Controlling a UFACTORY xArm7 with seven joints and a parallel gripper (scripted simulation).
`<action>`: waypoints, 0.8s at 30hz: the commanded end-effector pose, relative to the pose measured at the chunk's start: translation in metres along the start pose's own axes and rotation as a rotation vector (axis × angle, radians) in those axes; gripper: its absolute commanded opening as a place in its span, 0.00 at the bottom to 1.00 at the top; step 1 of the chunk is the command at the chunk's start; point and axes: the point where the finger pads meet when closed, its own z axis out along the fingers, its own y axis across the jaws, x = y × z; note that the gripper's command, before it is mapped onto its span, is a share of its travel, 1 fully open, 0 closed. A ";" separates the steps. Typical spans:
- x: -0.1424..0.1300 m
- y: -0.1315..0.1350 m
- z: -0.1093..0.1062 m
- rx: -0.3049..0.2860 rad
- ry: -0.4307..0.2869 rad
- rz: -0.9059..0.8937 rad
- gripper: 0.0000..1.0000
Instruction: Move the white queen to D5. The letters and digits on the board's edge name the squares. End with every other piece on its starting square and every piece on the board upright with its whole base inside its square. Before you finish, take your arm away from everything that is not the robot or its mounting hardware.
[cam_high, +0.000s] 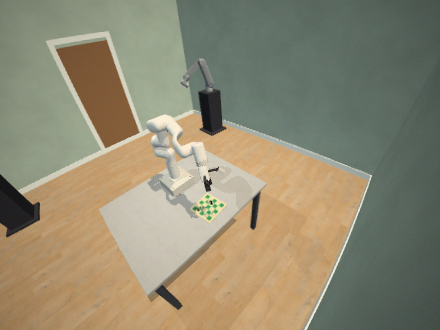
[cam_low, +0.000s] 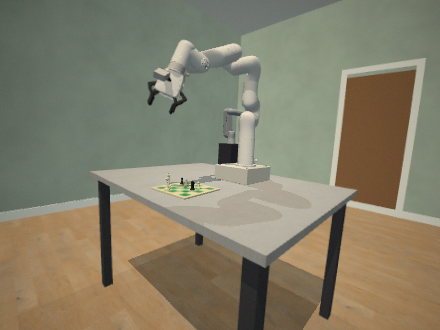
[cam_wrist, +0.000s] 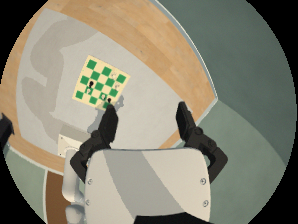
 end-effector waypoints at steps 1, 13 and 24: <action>-0.004 -0.014 0.041 0.018 -0.112 0.170 1.00; -0.032 -0.069 0.145 0.176 -0.235 0.505 1.00; -0.044 -0.103 0.185 0.284 -0.280 0.681 1.00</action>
